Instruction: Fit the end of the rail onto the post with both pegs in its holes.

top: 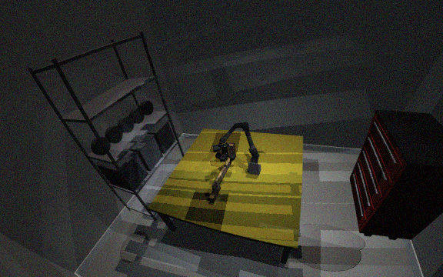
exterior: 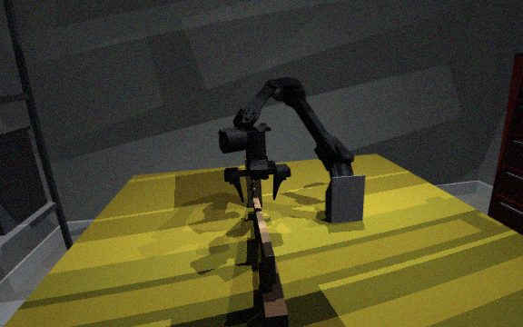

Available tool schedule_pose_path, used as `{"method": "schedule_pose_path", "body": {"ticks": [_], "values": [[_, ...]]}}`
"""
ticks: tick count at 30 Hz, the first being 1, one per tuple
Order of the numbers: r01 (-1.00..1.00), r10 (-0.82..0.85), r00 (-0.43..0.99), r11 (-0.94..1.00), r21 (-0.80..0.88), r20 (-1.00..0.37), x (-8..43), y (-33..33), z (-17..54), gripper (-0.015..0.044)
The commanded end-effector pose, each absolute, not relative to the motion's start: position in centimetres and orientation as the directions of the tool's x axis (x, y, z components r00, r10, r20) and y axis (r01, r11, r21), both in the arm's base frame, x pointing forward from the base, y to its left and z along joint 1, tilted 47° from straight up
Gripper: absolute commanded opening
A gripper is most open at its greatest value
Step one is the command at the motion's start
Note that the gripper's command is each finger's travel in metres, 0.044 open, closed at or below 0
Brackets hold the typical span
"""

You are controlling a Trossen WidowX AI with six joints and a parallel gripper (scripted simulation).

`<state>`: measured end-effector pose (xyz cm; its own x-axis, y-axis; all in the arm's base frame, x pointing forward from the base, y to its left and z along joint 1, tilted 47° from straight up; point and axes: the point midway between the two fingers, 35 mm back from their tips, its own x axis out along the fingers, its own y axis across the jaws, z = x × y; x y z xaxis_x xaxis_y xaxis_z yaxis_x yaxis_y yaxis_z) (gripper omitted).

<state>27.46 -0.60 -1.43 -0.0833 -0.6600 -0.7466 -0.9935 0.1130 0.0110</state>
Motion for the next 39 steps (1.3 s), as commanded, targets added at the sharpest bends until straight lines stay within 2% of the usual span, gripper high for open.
{"method": "schedule_pose_path", "body": {"ticks": [1,39], "values": [[-0.991,-0.723,-0.107,0.136,0.011,-0.683,27.8,-2.0,-0.7,0.044],[-0.991,-0.723,-0.106,0.135,0.011,-0.683,27.2,-5.8,-4.5,0.044]]}}
